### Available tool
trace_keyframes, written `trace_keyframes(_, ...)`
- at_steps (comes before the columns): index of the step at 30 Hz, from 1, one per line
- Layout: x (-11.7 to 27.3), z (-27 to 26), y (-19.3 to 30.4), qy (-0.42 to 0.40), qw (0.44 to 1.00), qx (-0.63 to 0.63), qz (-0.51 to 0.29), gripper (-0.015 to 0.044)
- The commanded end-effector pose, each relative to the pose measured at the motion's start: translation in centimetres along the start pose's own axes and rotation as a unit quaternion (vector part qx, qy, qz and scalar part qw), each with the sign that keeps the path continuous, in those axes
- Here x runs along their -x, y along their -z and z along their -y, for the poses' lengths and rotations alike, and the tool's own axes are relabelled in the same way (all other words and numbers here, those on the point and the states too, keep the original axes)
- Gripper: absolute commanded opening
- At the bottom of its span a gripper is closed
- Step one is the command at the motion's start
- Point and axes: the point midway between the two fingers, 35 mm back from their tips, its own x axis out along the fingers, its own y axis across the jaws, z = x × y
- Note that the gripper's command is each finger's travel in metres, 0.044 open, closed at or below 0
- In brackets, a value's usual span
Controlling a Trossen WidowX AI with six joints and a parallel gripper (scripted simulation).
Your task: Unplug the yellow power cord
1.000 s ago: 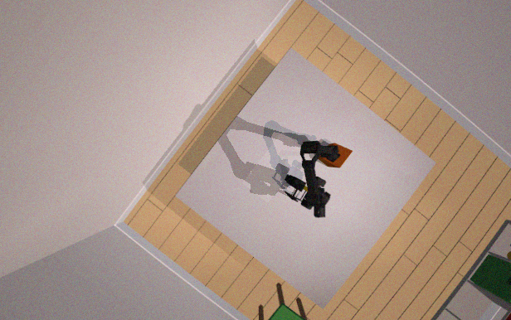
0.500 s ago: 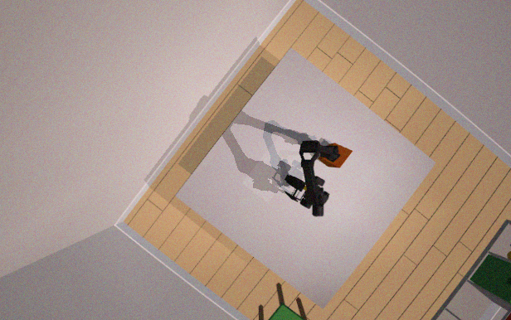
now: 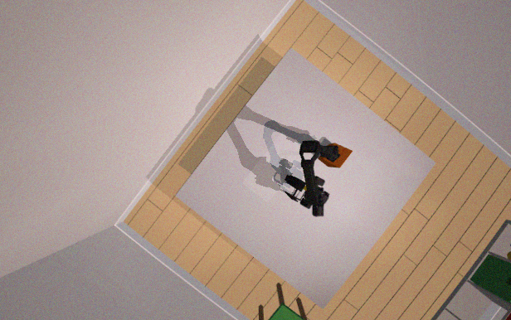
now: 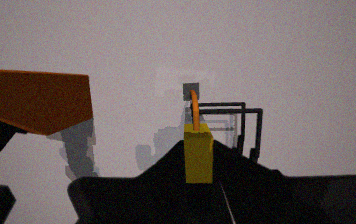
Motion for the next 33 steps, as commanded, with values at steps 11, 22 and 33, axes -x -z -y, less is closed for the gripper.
trace_keyframes(11, 0.1, 0.2, -2.0, 0.001, 1.000, 0.000, 0.002, 0.0000)
trace_keyframes(22, 0.2, 0.2, -3.9, 0.002, 1.000, 0.001, 0.002, 0.0000)
trace_keyframes(33, 0.3, 0.0, -4.1, 0.002, 1.000, 0.001, 0.002, 0.0131)
